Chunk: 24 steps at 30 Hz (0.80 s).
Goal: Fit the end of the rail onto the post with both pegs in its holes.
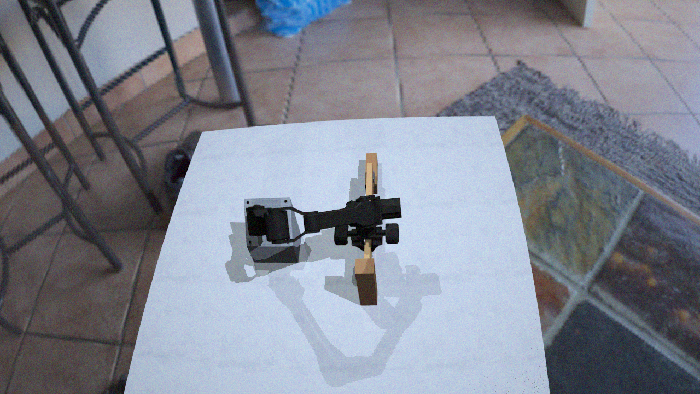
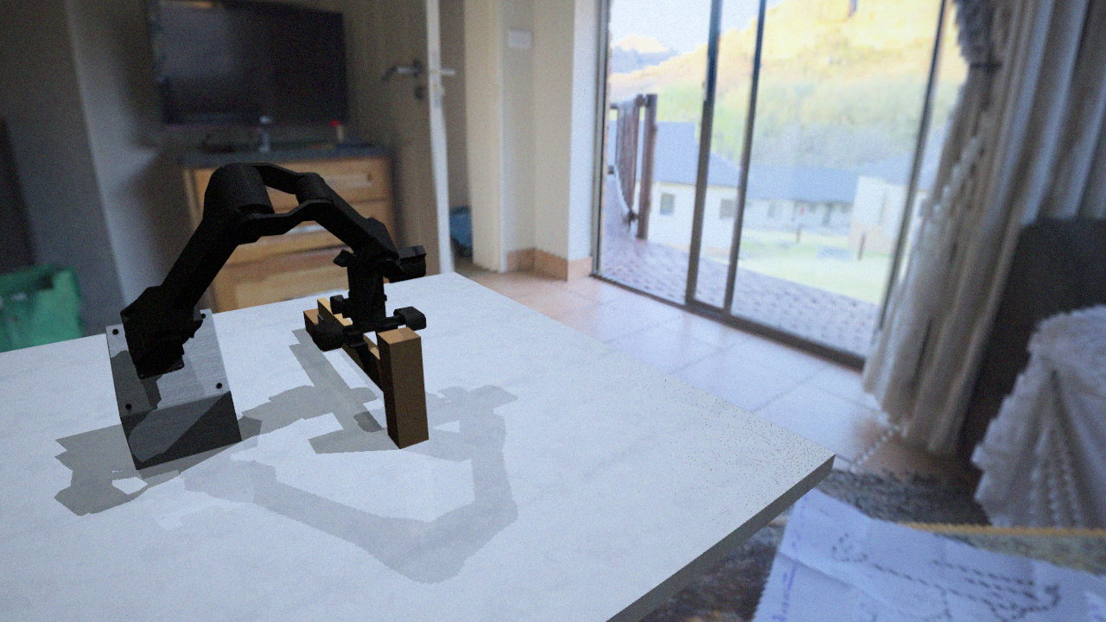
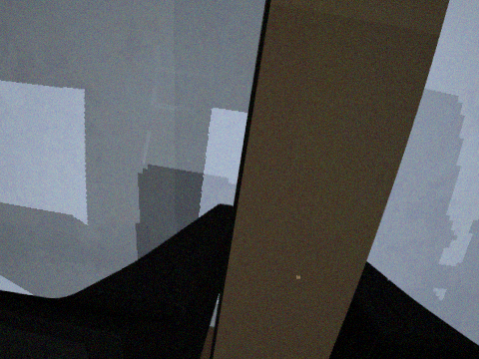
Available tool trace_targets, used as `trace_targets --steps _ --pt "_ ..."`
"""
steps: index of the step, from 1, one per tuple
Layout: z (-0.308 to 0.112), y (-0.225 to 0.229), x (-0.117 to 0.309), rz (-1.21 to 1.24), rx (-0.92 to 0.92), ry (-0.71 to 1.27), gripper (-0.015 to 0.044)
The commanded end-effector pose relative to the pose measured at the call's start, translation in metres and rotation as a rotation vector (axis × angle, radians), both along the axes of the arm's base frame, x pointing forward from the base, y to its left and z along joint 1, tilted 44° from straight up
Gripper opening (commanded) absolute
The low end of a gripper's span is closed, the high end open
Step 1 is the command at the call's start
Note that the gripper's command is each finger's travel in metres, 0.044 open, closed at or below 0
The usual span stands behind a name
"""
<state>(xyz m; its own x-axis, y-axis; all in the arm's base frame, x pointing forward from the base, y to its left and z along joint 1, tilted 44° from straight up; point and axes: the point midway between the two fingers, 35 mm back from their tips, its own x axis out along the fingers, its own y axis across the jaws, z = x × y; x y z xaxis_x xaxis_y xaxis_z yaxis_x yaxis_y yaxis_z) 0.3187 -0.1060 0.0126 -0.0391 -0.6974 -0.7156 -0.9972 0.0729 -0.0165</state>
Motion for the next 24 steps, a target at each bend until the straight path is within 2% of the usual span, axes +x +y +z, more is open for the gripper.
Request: trace_targets --steps 1,18,24 --pt "0.0025 -0.0009 0.0004 0.004 -0.001 0.000 0.0000" --pt "0.0058 -0.0052 0.0001 0.004 -0.001 0.000 0.0000" --pt "0.0038 -0.0044 -0.0004 0.000 0.000 0.001 0.0157"
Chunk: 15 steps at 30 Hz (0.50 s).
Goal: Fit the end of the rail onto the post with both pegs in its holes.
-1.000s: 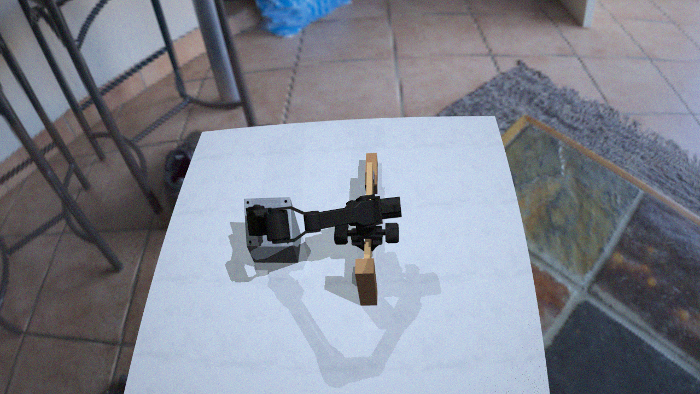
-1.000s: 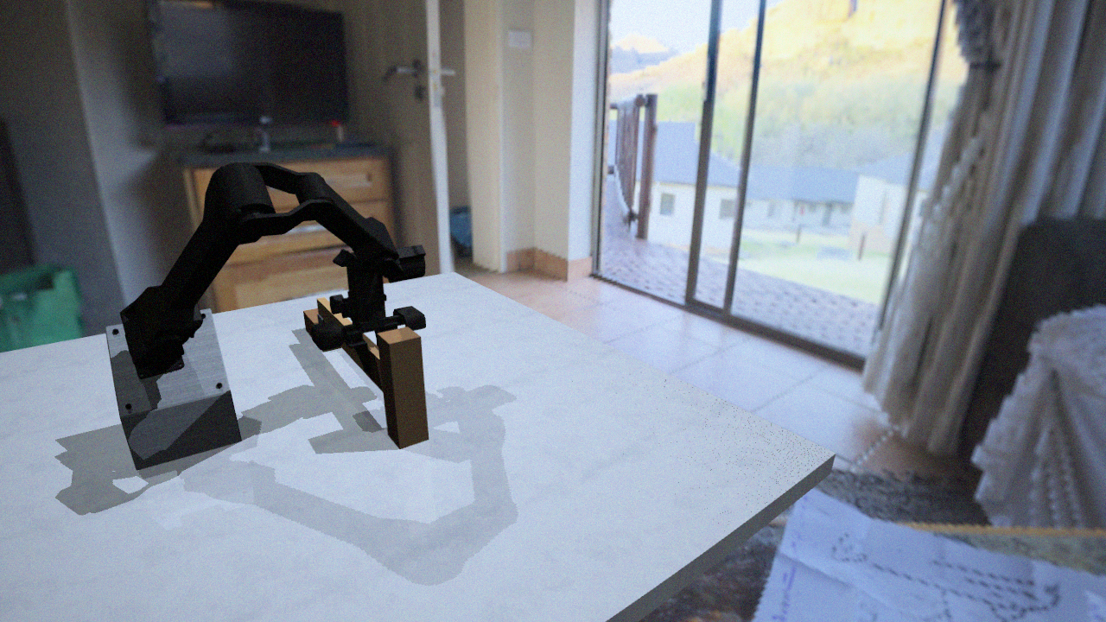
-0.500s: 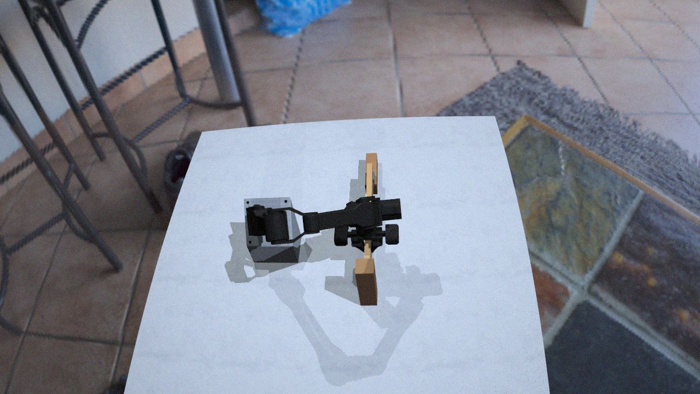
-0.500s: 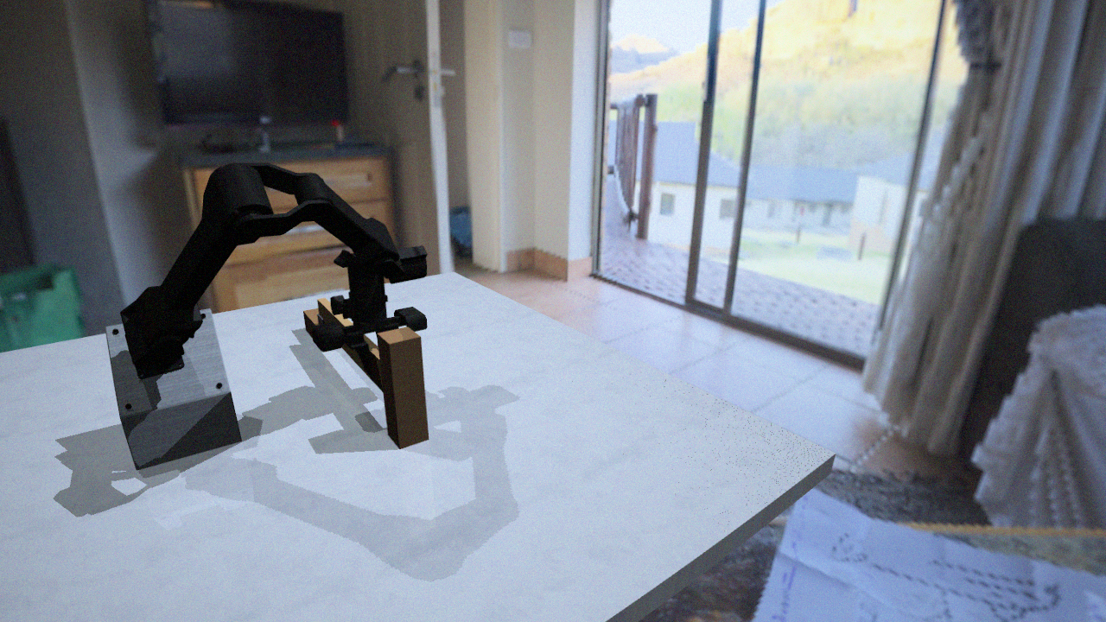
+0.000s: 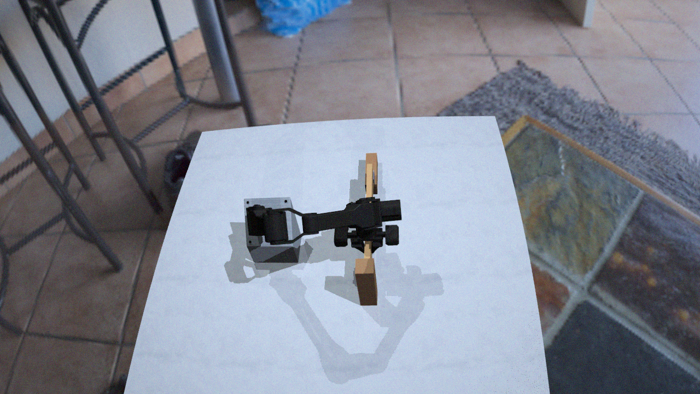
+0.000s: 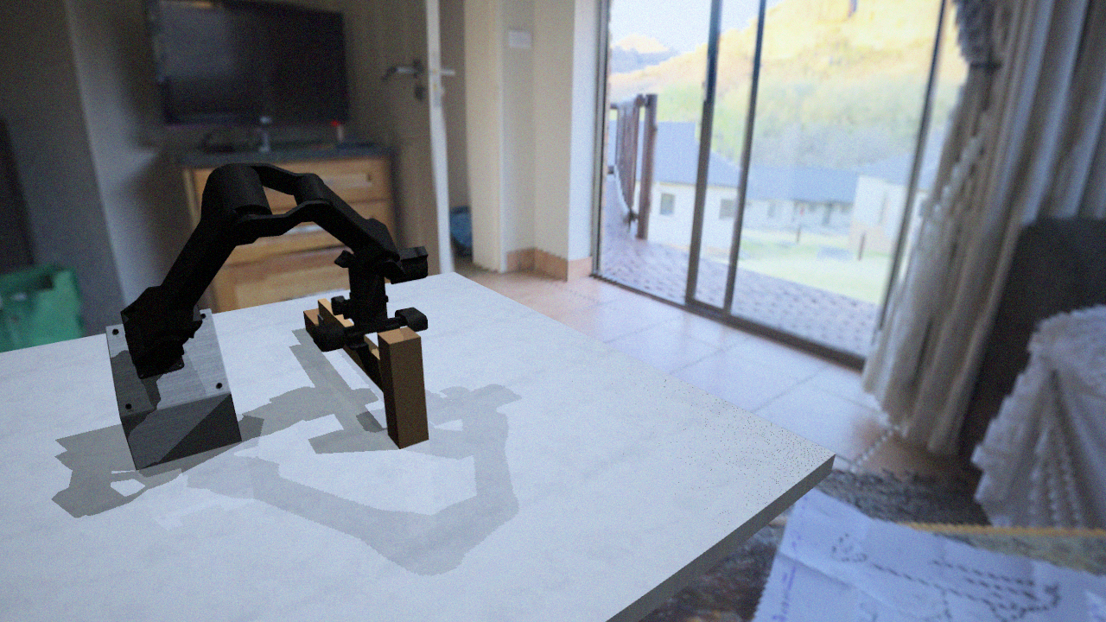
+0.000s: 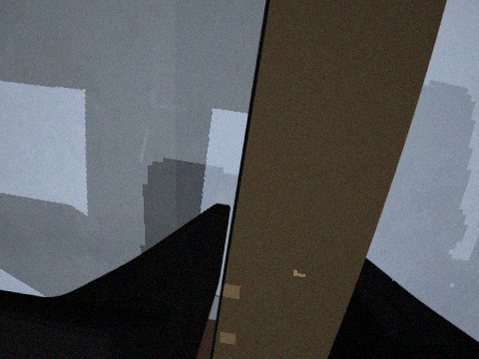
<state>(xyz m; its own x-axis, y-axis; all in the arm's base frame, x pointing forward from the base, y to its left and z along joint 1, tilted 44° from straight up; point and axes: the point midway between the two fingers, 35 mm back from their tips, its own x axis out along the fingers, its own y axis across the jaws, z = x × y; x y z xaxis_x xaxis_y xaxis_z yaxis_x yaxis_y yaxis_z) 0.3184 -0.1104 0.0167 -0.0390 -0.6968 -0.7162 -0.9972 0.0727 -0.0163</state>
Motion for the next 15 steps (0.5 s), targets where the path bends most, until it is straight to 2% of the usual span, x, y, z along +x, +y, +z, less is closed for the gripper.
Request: trace_targets --steps 1,11,15 --pt "-0.0002 0.0000 -0.0001 0.000 0.000 0.001 0.0184" --pt "-0.0002 0.0000 -0.0001 0.000 0.000 0.001 0.0440" --pt "-0.0002 0.0000 -0.0001 0.000 0.000 0.001 0.0440"
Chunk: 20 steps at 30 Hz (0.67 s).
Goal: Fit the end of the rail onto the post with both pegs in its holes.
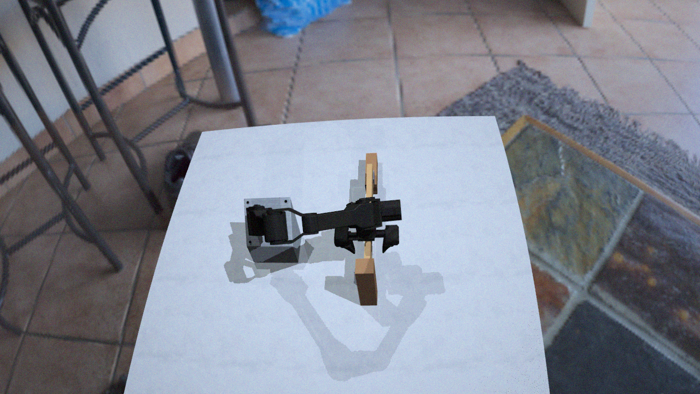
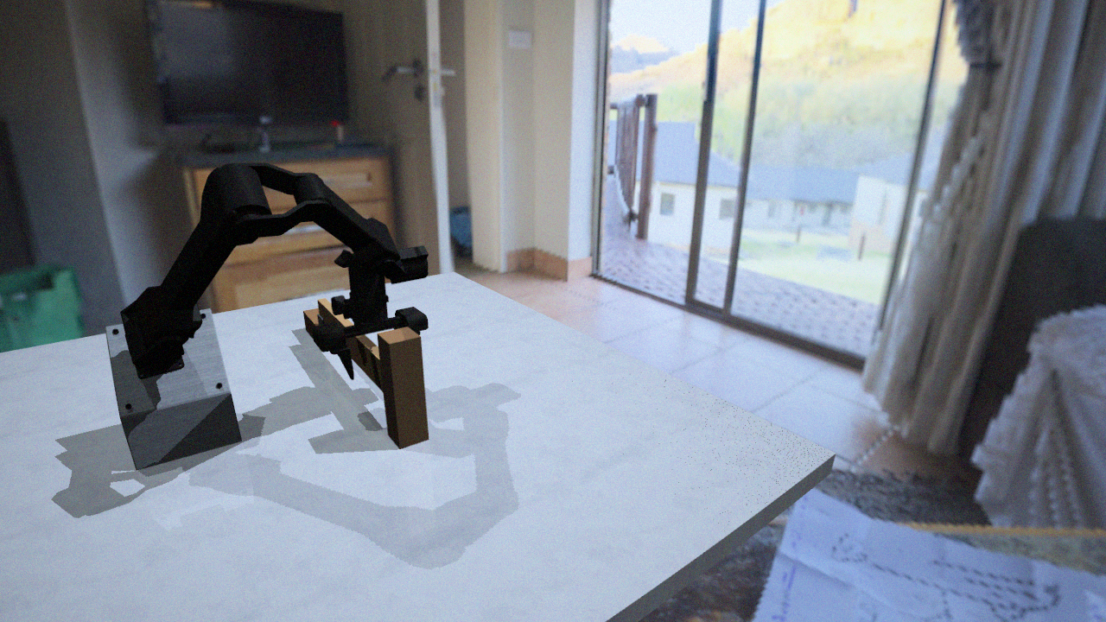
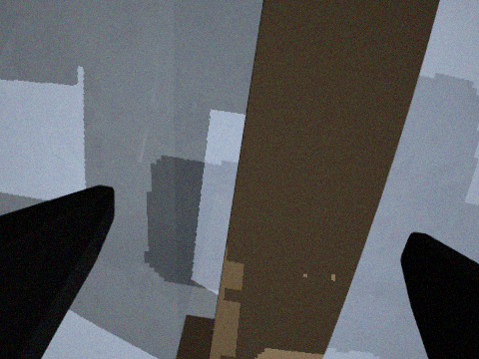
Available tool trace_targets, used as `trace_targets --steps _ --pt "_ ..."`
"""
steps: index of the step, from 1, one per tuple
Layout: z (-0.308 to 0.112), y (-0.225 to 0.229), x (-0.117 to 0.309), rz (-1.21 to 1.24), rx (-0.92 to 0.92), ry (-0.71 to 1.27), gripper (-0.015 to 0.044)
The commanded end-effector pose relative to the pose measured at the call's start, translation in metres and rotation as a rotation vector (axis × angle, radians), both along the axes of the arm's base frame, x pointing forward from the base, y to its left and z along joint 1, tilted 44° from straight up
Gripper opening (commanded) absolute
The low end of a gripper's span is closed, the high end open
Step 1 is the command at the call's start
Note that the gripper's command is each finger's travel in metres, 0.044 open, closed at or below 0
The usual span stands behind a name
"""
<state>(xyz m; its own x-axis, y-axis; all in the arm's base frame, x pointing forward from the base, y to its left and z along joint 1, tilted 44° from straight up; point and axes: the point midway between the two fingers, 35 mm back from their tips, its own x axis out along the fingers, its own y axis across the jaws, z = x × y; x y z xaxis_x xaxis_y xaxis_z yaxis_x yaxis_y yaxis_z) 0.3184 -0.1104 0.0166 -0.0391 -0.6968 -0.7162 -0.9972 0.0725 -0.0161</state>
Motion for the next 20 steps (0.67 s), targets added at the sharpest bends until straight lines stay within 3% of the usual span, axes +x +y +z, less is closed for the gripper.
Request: trace_targets --steps 1,7,20 --pt "0.000 0.000 0.000 -0.001 0.000 0.000 0.0440" --pt "0.000 0.043 0.003 0.004 0.001 -0.001 0.0440" --pt "0.000 0.043 0.003 0.004 0.001 -0.001 0.0440"
